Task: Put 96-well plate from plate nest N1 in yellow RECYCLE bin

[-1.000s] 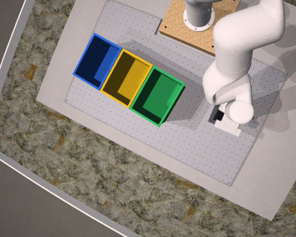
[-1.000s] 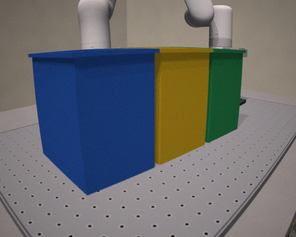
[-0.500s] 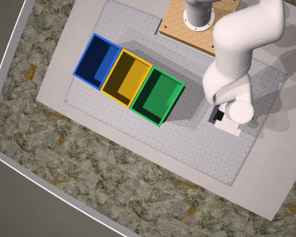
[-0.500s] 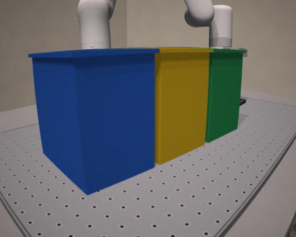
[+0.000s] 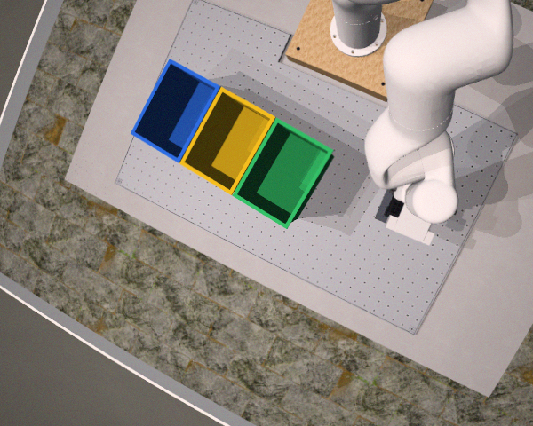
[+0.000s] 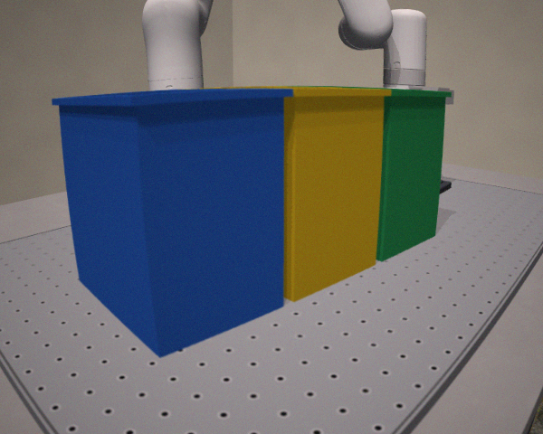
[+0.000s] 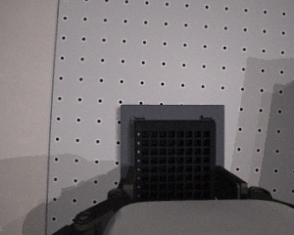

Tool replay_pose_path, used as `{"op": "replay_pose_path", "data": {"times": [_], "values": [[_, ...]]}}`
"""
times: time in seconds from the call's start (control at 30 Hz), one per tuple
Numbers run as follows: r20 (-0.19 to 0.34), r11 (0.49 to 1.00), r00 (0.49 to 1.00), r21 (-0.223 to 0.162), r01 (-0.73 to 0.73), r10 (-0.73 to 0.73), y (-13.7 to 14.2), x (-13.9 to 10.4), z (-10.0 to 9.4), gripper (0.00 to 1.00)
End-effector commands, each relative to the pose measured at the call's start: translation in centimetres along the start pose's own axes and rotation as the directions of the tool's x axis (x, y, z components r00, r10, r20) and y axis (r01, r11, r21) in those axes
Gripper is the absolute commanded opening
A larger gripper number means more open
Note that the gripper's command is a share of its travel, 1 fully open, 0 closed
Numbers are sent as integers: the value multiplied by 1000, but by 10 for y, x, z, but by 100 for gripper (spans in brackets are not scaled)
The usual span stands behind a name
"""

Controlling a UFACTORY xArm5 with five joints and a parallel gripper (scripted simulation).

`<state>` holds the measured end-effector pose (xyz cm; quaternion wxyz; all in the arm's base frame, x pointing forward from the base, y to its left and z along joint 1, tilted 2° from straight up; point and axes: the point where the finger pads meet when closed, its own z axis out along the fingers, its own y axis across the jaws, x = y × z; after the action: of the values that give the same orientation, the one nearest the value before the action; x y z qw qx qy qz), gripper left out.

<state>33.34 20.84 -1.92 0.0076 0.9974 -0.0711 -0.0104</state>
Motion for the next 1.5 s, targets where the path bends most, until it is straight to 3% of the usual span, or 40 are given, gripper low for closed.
{"op": "replay_pose_path", "data": {"times": [0.0,0.77,1.47], "values": [[-3,1000,1000,2,0,0,-1,1,-1,0],[-3,1000,1000,2,0,0,-1,1,-1,0],[-3,1000,1000,2,0,0,-1,1,-14,0]]}}
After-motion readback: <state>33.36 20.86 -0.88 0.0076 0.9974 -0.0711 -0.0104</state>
